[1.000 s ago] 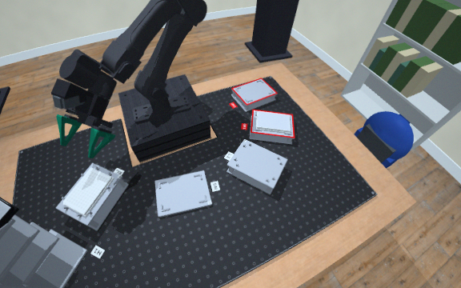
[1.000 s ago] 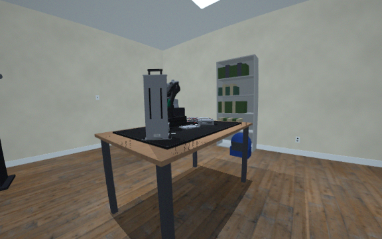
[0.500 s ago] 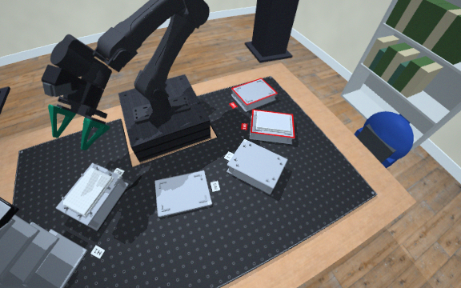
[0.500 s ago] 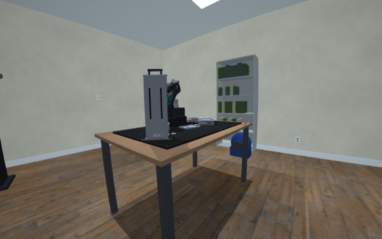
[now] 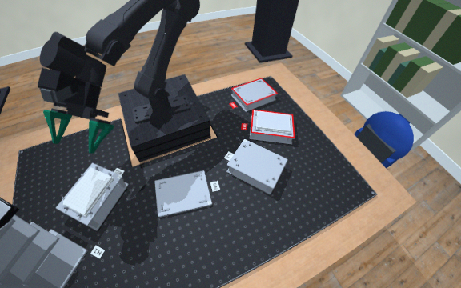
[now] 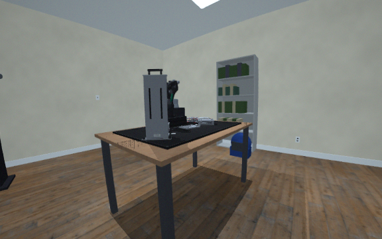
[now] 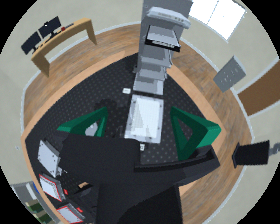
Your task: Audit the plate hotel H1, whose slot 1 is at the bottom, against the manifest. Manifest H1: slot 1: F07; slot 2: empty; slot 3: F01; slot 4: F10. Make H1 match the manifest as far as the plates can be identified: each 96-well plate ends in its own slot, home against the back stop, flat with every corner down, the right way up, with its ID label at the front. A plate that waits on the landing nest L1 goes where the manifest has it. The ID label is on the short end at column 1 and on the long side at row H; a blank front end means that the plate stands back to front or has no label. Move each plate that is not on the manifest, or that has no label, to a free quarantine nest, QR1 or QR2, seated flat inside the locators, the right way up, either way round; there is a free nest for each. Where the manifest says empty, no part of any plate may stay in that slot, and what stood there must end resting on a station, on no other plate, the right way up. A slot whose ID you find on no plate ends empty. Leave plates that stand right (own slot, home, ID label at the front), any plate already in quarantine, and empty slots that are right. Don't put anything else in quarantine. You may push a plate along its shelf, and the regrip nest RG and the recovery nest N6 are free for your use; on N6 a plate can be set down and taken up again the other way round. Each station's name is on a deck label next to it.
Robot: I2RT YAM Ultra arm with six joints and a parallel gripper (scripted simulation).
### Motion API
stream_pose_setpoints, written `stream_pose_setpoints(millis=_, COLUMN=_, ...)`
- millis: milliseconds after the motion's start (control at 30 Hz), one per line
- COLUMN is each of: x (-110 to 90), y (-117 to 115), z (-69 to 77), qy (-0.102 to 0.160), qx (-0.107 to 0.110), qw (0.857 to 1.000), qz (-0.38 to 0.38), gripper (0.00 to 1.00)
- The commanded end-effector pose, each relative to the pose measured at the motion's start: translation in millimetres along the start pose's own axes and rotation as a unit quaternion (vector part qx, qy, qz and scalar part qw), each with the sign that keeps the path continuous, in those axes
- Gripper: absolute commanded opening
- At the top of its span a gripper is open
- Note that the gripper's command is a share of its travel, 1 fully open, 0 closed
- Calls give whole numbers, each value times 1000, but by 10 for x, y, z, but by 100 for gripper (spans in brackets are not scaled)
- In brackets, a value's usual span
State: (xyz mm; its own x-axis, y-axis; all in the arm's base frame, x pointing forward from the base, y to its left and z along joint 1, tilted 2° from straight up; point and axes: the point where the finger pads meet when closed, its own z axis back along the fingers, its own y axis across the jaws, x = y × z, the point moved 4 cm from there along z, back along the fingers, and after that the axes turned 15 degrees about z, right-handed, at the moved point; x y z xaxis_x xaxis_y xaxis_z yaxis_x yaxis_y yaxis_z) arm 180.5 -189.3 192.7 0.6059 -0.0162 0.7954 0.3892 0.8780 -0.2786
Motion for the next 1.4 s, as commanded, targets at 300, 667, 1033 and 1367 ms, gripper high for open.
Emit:
stream_pose_setpoints(millis=300, x=256, y=215, z=-111, qy=42, qx=67, qw=991, qz=110, gripper=100)
stream_pose_setpoints(millis=667, x=455, y=411, z=-229, qy=75, qx=124, qw=971, qz=189, gripper=100)
stream_pose_setpoints(millis=1033, x=682, y=639, z=-366, qy=111, qx=185, qw=937, qz=275, gripper=100)
stream_pose_setpoints(millis=1367, x=887, y=854, z=-495, qy=142, qx=238, qw=895, qz=349, gripper=100)
